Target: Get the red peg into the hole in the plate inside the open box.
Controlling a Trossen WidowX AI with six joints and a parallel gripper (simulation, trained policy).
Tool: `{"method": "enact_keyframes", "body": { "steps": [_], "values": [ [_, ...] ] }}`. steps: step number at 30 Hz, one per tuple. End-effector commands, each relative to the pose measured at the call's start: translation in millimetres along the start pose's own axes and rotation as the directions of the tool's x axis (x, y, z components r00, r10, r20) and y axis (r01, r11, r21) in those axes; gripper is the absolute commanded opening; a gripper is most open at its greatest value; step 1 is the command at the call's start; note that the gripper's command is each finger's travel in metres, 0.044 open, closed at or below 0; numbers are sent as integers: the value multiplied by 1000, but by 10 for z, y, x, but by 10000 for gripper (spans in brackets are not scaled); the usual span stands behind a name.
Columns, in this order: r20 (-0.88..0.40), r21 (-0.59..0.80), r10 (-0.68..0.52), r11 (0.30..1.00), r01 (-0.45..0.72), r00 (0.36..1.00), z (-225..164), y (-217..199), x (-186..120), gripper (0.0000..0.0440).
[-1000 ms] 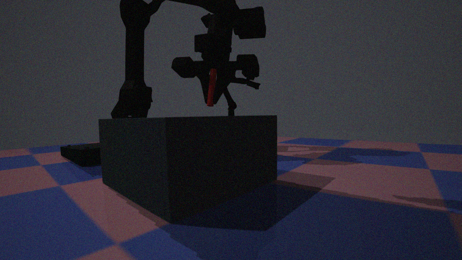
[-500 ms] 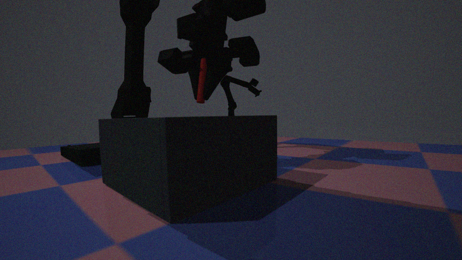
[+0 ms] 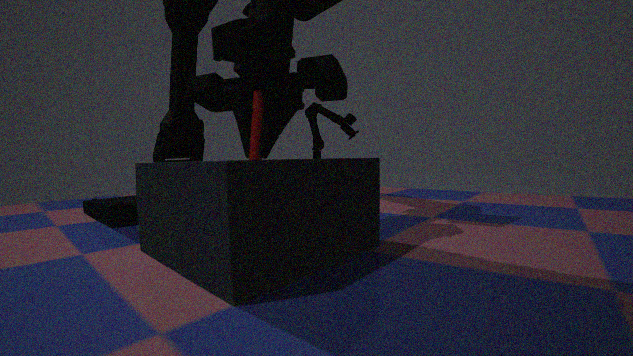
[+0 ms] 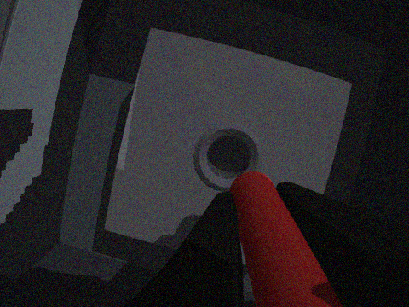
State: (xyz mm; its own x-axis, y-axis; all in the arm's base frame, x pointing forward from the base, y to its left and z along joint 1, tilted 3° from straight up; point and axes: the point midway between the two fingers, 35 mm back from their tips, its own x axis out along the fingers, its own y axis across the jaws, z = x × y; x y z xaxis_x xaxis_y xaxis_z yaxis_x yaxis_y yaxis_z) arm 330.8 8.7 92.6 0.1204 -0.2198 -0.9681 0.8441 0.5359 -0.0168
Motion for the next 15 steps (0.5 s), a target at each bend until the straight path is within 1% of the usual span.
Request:
{"method": "enact_keyframes", "body": {
  "steps": [1,6,8,10,15],
  "values": [
    [-24,-38,12,999,-13,1000,51,5,107,4],
    [-56,-92,25,995,-30,998,48,16,247,0],
    [-70,-114,27,993,-34,997,35,18,299,7],
    [-85,-133,26,990,-37,996,22,17,348,37],
    [-113,-154,24,987,-41,993,28,20,432,151]
  ]
}}
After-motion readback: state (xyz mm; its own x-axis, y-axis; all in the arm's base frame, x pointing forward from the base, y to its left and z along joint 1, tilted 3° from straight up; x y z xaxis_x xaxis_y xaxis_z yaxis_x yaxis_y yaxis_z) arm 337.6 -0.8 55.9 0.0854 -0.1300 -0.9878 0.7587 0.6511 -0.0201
